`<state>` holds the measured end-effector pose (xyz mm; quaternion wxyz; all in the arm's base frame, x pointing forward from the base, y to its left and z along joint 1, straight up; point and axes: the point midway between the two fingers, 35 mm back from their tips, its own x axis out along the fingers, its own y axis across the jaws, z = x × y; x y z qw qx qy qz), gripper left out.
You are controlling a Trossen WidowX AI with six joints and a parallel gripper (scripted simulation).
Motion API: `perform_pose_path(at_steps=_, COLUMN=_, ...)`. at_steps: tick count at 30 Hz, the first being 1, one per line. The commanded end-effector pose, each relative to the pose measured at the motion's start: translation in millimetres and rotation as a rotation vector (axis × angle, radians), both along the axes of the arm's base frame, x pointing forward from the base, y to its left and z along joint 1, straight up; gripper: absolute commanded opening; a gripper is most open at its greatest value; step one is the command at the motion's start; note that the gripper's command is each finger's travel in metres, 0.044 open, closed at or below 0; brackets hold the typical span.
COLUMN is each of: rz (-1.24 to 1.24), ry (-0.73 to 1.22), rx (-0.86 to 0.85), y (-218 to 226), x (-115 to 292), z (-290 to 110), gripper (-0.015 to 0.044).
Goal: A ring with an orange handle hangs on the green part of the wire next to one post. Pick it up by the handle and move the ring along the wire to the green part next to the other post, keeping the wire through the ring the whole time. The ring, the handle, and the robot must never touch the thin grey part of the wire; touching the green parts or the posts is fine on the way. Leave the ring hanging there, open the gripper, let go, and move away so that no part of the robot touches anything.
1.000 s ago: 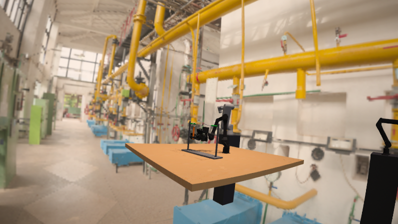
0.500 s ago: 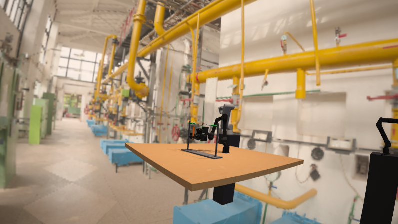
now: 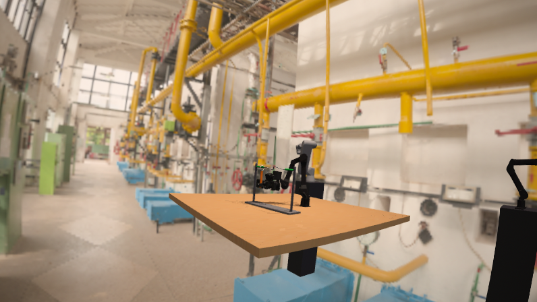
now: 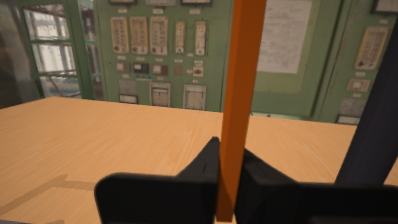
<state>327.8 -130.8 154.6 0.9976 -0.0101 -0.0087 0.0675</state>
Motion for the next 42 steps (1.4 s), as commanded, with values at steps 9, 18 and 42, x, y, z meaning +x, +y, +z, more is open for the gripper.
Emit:
perform_pose_path(at_steps=9, rz=0.0, ry=0.0, rx=0.0, y=0.0, x=0.0, z=0.0, gripper=-0.015)
perform_pose_path(at_steps=18, rz=-0.007, ry=0.0, rx=0.003, y=0.7, x=-0.1, z=8.7, gripper=-0.015)
perform_pose_path(at_steps=42, rz=-0.007, ry=0.014, rx=0.002, y=5.8, x=-2.3, z=8.9, gripper=-0.015)
